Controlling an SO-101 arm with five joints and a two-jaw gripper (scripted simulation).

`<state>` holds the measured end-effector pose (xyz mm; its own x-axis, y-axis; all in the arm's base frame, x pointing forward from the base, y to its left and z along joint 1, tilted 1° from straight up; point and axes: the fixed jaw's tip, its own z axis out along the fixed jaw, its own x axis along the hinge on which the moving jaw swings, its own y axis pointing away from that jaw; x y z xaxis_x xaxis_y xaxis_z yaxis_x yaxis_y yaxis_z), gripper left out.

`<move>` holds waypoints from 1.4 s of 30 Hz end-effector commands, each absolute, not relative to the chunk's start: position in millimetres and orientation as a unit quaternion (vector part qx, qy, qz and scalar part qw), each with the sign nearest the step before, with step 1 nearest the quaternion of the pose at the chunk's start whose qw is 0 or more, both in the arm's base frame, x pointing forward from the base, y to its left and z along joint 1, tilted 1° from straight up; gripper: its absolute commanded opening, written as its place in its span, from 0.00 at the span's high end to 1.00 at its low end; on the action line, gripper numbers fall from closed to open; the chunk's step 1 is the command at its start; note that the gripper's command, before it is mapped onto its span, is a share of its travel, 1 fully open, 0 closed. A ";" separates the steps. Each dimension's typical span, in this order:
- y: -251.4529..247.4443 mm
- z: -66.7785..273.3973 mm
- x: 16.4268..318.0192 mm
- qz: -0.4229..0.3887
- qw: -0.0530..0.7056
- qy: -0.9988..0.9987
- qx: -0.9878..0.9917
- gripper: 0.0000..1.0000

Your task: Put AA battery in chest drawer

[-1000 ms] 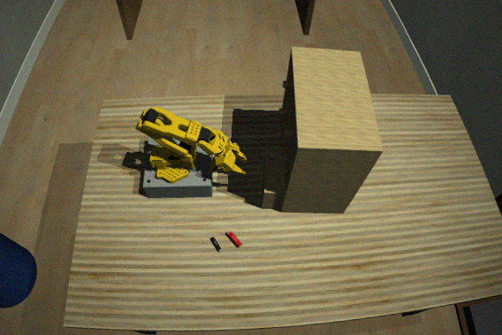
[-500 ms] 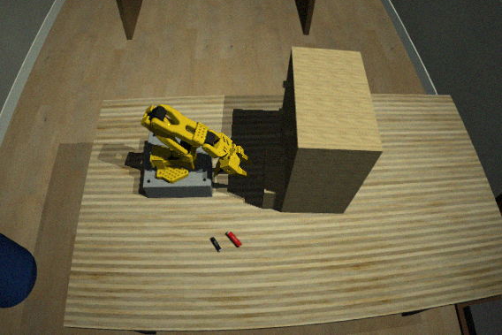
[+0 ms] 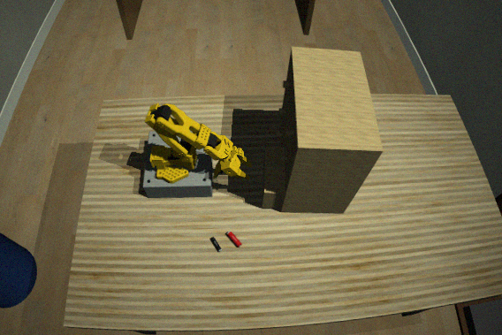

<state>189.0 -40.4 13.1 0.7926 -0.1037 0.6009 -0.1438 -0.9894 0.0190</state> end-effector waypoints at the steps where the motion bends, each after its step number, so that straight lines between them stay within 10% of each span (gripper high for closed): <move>1: -38.6 14.2 193.1 0.320 0.030 -0.059 0.945 0.79; 42: -36.9 16.1 197.1 0.321 0.028 -0.054 0.945 0.79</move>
